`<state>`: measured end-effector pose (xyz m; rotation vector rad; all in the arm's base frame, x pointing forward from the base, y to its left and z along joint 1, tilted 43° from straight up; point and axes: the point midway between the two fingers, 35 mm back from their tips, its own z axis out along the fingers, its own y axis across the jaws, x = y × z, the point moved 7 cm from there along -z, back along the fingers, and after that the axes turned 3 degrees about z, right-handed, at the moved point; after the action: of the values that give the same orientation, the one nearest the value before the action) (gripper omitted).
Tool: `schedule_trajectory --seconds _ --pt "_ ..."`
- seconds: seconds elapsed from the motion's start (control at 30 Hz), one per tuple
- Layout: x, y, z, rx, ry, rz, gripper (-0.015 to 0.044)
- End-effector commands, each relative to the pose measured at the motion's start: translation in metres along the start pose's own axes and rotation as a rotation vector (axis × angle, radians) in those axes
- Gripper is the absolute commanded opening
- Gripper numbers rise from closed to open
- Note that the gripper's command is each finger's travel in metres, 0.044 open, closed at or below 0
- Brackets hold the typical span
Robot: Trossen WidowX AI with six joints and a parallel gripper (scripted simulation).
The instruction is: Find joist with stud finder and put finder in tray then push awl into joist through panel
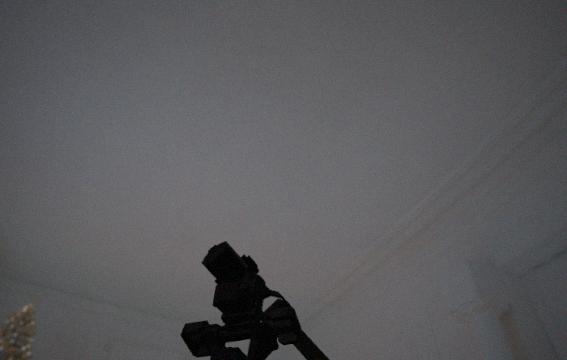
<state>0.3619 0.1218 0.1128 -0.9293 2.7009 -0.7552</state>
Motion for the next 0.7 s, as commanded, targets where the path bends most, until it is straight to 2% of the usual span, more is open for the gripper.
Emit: schedule_trajectory --seconds 0.0,0.33,0.67 --pt "-0.012 0.041 0.006 -0.047 -0.006 -0.106 0.0000" --pt "-0.020 0.131 0.017 -0.129 0.003 -0.326 0.0000" --pt "-0.006 0.219 0.029 -0.192 0.028 -0.543 0.0000"
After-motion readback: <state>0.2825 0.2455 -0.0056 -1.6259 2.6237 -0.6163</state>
